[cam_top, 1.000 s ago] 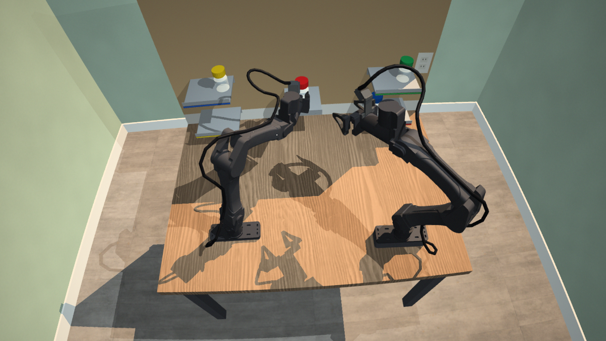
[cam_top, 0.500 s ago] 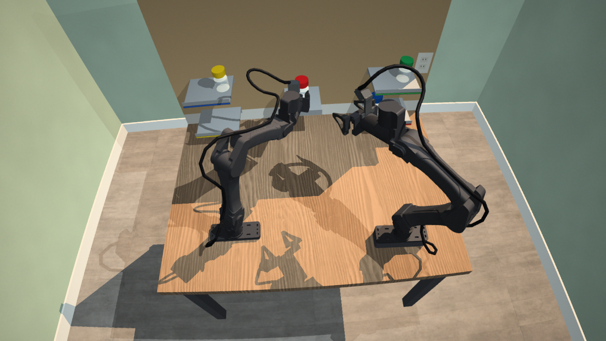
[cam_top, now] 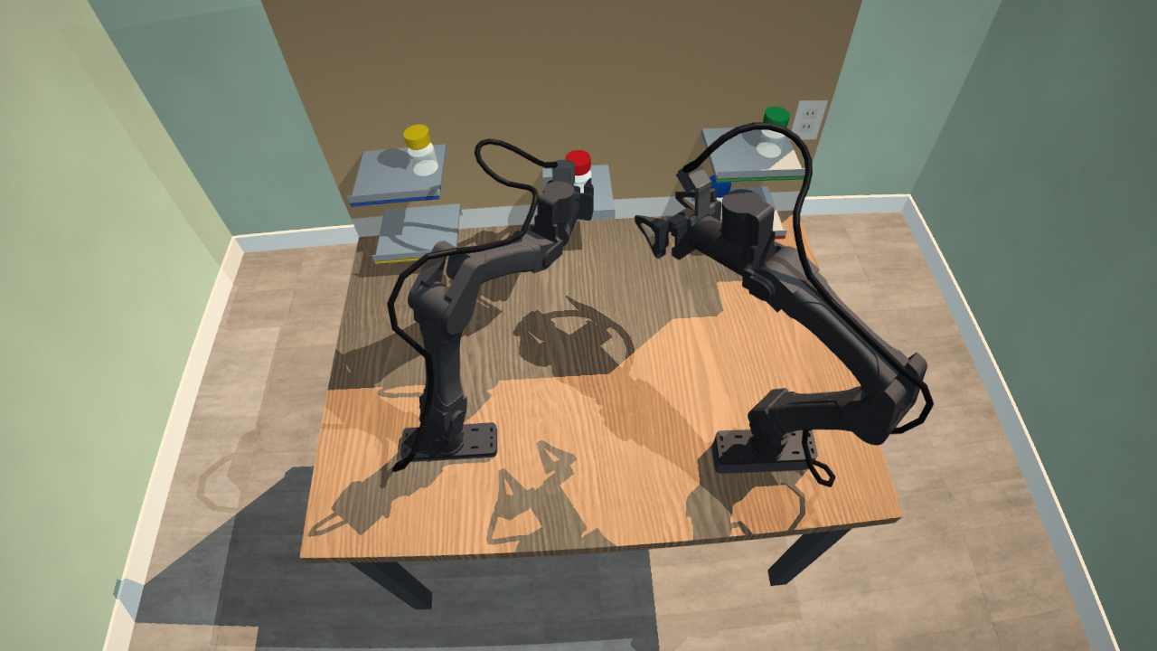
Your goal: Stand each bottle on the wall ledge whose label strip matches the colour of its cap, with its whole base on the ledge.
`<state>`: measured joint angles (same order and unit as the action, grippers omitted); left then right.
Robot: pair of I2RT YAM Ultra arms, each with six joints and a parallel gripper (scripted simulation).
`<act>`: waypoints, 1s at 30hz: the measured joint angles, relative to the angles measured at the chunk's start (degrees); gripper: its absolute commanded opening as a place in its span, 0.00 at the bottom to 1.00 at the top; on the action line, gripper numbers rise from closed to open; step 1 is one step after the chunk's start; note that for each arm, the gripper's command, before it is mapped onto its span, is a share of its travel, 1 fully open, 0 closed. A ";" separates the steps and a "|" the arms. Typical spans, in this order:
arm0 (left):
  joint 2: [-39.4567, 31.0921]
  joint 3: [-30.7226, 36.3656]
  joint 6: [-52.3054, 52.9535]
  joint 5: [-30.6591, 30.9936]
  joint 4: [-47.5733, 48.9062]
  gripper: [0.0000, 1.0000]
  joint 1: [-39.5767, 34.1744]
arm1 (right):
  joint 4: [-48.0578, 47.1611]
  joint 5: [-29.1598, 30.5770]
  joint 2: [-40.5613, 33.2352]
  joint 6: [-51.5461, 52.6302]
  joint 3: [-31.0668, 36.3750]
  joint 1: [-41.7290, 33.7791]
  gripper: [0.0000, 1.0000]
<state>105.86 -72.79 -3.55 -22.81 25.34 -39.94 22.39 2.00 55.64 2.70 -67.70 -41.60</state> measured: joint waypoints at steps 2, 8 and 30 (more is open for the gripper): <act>-0.07 0.24 0.04 0.00 0.72 0.49 0.00 | 0.00 0.00 0.00 0.00 0.00 0.00 1.00; -0.04 1.01 0.07 0.00 1.92 0.49 0.00 | 0.00 0.00 0.00 0.00 0.00 0.00 1.00; -0.02 1.97 0.22 -0.02 4.46 0.49 0.00 | 0.00 0.00 0.00 0.00 0.00 0.00 1.00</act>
<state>105.84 -70.83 -3.33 -22.83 29.80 -39.94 22.39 2.00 55.64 2.70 -67.70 -41.60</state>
